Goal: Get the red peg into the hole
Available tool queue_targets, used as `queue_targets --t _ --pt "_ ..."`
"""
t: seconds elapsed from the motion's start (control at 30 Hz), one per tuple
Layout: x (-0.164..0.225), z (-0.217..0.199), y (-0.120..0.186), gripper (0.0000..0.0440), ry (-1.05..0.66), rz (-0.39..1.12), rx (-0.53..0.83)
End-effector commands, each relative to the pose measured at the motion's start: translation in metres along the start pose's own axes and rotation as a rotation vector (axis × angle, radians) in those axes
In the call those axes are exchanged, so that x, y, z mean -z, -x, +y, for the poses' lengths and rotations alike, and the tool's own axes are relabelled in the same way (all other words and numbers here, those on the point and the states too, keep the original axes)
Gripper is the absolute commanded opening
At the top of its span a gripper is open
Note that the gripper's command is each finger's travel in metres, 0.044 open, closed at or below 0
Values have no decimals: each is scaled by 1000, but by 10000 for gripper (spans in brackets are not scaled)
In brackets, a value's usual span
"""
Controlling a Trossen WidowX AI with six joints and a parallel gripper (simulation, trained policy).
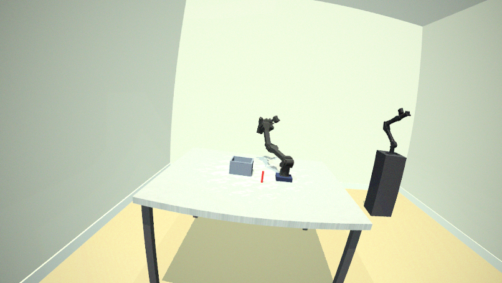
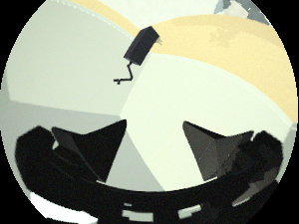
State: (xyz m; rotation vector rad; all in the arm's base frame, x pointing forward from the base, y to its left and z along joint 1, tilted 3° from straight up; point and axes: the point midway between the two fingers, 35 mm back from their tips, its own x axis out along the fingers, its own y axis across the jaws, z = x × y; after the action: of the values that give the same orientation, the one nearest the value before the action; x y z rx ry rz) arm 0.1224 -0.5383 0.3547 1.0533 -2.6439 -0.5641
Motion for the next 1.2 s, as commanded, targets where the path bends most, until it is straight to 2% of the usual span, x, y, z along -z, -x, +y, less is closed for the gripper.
queue_targets --t 0.0,0.07,0.67,1.17 --pt "0 3 -2 419 -19 2 -5" --pt "2 13 -8 440 -83 11 -20" --pt "32 129 -51 440 -670 177 -155" --pt "54 252 -54 440 -1107 446 -245"
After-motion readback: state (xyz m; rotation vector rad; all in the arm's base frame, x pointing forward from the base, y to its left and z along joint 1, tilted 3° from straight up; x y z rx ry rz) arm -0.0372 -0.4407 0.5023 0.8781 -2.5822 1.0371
